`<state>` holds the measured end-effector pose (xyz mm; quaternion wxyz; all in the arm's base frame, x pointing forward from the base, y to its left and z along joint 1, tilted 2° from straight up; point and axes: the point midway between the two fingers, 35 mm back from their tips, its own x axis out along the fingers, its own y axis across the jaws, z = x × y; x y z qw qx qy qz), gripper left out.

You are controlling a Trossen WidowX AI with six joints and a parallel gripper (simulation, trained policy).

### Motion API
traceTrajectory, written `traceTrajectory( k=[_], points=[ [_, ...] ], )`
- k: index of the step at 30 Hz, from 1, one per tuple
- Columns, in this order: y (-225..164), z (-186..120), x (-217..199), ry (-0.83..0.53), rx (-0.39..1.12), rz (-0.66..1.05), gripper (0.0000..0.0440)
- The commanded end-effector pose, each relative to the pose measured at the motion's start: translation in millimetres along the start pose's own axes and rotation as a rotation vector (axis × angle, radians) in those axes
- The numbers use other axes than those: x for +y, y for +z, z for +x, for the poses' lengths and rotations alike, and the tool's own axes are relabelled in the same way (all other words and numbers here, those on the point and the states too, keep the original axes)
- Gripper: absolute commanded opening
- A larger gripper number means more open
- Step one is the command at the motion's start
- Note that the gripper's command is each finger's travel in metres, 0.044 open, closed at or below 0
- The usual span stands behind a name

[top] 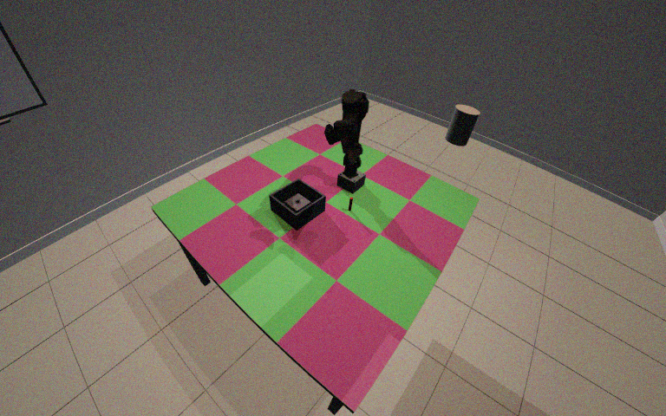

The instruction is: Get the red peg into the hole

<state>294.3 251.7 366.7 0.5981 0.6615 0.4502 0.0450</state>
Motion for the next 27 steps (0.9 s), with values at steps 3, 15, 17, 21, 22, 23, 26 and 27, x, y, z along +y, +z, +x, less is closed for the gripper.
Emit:
traceTrajectory(
  k=[3,15,17,21,22,23,26,27],
  points=[
    [5,5,-59,-0.205,-0.046,-0.039,0.0440],
    [19,-3,-171,-0.608,-0.100,-0.155,0.0440],
    [22,-6,-189,-0.675,-0.105,-0.176,0.0440],
    [27,-12,-223,-0.810,-0.113,-0.215,0.0440],
    [29,-14,-232,-0.843,-0.115,-0.224,0.0440],
    [31,-16,-240,-0.876,-0.117,-0.233,0.0440],
    [35,-20,-263,-0.968,-0.124,-0.256,0.0440],
    [37,-22,-270,-0.996,-0.127,-0.262,0.0440]
  ],
)
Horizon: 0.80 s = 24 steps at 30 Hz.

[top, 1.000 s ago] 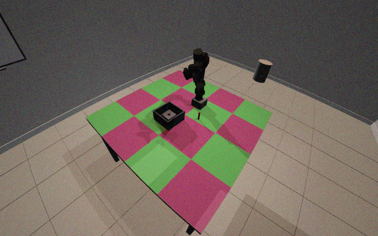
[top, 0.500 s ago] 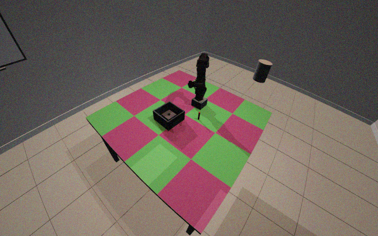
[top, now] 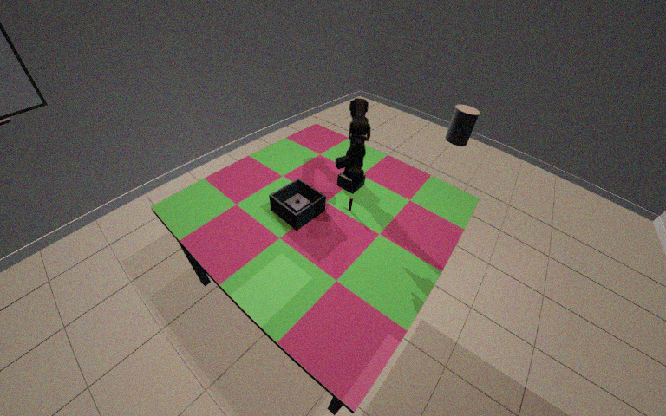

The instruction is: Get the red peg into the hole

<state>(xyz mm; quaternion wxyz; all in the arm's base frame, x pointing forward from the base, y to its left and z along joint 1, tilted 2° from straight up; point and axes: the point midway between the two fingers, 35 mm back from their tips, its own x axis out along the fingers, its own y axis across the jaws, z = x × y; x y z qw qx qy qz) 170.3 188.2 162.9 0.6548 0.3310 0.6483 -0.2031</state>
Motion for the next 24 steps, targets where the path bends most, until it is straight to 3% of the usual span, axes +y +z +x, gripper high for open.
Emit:
traceTrajectory(
  k=[1,11,24],
  points=[
    [0,22,-25,-0.128,-0.011,-0.033,0.0440],
    [1,64,-57,-0.295,-0.033,-0.072,0.0440],
    [6,117,-70,-0.326,-0.056,-0.102,0.0440]
  ],
)
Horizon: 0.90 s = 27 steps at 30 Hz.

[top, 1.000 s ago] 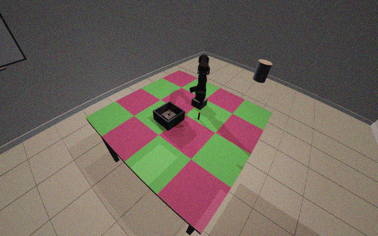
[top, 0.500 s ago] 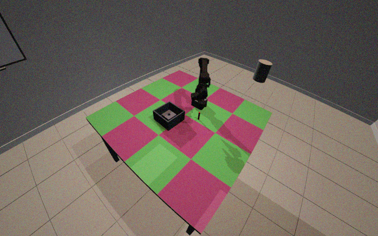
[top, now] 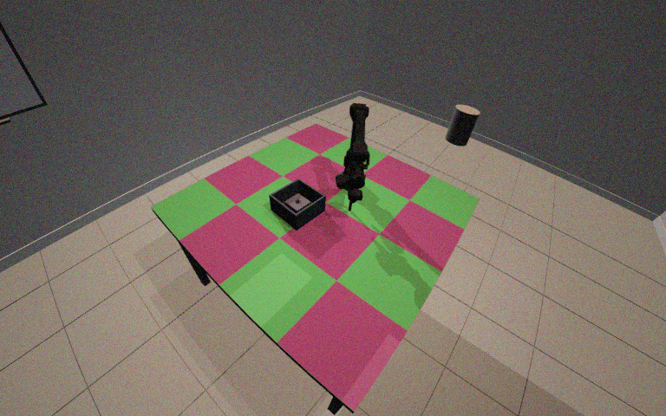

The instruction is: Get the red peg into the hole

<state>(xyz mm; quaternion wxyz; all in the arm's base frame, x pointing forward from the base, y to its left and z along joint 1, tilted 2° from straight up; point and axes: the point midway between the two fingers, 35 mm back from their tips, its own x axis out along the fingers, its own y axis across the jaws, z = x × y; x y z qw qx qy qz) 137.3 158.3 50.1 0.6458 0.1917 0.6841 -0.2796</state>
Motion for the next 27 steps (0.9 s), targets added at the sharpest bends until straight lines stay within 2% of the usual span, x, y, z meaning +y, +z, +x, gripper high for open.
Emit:
traceTrajectory(
  k=[1,10,13,20,27],
  points=[
    [1,20,-1,-0.015,-0.010,-0.010,0.0440],
    [4,58,6,0.016,-0.033,-0.023,0.0440],
    [5,68,8,0.018,-0.036,-0.031,0.0419],
    [5,88,4,-0.017,-0.030,-0.033,0.0241],
    [5,94,0,-0.072,-0.023,-0.031,0.0062]
  ],
)
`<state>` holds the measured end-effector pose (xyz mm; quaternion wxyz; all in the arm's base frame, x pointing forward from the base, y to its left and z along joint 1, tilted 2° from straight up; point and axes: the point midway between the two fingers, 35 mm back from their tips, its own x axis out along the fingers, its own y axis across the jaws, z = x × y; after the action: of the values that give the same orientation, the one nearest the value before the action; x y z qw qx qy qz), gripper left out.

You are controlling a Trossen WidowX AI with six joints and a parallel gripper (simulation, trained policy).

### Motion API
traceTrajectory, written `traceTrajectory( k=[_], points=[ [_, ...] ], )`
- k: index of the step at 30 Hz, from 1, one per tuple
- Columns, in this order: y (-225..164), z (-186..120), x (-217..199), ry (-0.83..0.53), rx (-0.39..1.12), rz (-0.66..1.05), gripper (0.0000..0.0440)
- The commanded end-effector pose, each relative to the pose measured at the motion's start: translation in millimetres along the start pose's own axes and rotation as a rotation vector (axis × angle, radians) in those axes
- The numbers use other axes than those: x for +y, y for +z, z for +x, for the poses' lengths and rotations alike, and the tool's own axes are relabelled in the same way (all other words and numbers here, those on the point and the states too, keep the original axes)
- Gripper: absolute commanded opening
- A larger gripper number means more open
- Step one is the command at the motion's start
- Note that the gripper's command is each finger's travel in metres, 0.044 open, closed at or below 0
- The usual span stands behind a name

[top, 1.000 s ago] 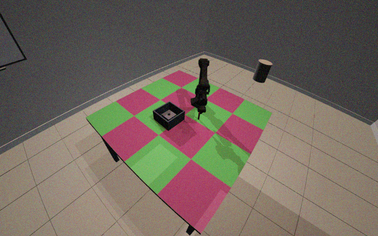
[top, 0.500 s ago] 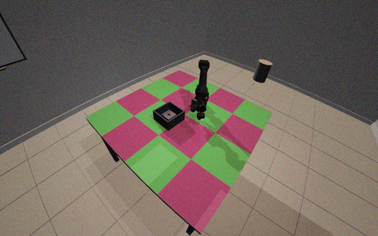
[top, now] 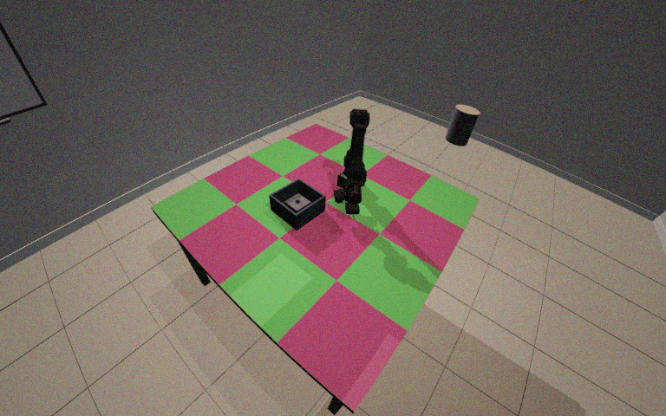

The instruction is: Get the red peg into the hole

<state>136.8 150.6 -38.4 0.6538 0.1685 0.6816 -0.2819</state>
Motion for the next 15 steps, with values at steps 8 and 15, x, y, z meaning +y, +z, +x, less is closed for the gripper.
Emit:
traceTrajectory(
  k=[8,15],
  points=[
    [3,-7,2,-0.053,-0.025,-0.023,0.0000],
    [8,-33,13,-0.025,-0.056,-0.042,0.0000]
  ],
)
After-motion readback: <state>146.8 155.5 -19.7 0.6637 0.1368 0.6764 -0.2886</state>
